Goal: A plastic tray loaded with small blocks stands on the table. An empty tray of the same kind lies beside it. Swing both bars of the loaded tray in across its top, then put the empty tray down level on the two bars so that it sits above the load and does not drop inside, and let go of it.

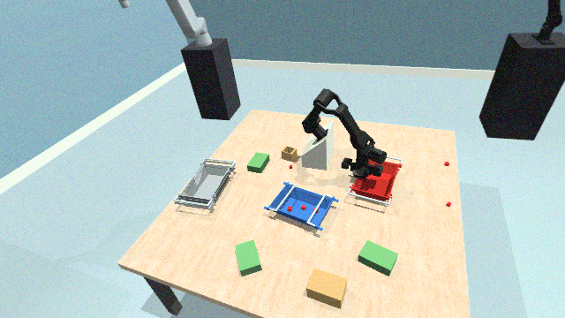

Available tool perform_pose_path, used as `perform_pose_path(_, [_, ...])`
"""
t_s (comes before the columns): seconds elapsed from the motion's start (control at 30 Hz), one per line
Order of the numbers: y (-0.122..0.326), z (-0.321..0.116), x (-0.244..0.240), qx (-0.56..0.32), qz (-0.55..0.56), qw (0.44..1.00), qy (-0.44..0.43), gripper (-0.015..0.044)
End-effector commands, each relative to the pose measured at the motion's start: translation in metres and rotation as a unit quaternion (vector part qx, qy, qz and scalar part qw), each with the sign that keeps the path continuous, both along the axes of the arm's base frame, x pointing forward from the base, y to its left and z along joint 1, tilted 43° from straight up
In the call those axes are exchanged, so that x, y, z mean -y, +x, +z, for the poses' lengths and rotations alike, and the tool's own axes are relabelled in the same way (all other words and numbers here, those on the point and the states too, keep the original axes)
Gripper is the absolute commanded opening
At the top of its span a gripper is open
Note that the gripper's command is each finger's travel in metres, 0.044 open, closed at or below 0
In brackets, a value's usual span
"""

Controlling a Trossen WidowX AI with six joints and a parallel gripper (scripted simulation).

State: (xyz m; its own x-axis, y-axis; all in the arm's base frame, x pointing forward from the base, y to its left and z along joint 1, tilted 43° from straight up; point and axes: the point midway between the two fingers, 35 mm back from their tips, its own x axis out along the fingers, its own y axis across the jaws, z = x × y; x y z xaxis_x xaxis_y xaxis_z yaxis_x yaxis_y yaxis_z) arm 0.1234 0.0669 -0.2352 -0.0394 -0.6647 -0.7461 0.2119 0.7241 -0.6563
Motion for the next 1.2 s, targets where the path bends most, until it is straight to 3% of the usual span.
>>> perform_pose_path(0.0, [0.000,0.001,0.001,-0.002,0.002,1.000,-0.003,0.0115])
perform_pose_path(0.57, [0.001,0.007,-0.005,-0.002,0.003,1.000,-0.003,0.0001])
perform_pose_path(1.17, [0.003,0.060,-0.054,-0.003,0.003,1.000,-0.002,0.0000])
